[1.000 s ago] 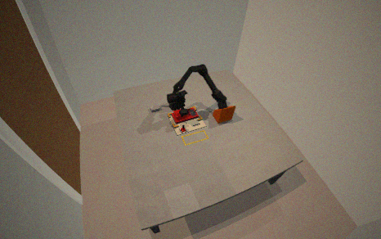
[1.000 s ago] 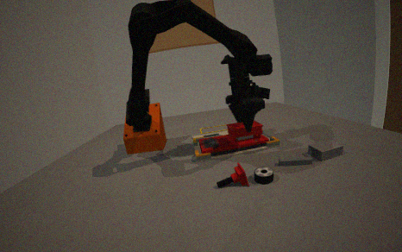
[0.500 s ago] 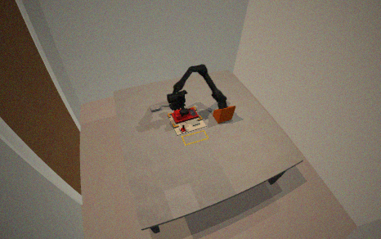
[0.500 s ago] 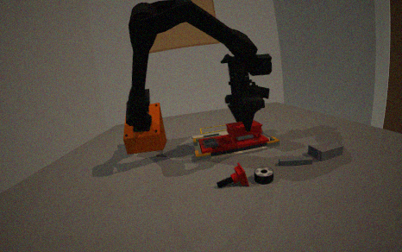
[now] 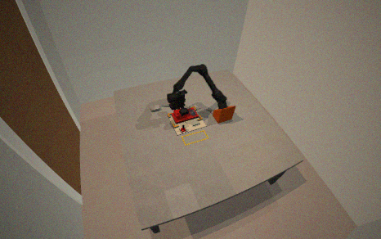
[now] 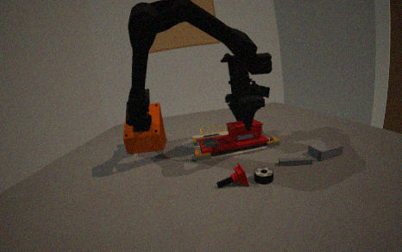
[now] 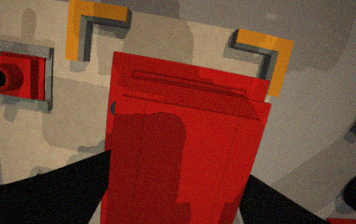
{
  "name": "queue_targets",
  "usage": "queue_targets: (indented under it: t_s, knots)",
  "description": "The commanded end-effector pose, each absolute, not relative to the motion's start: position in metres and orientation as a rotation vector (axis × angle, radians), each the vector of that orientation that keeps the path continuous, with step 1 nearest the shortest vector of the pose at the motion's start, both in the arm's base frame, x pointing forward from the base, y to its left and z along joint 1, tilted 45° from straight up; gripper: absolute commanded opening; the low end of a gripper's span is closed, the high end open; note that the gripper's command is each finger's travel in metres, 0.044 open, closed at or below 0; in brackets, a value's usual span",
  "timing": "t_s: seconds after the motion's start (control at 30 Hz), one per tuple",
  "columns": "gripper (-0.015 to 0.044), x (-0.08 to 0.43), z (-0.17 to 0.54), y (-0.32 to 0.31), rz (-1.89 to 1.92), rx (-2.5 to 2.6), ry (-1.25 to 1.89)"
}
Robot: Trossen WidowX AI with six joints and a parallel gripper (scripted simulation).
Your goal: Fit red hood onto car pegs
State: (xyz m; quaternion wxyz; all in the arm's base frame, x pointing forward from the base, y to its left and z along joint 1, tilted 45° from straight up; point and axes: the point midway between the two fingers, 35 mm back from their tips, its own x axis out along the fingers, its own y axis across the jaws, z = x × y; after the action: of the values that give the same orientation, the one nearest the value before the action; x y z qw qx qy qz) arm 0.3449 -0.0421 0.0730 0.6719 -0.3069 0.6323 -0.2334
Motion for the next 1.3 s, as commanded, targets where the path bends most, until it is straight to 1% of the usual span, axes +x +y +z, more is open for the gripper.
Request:
queue_targets:
  t_s: [0.0,1.27]
  knots:
    - [0.0000,0.3441,0.0721,-0.0425,-0.527,-0.690,1.423]
    - [0.0000,0.3433,0.0698,-0.0447,-0.526,-0.692,1.420]
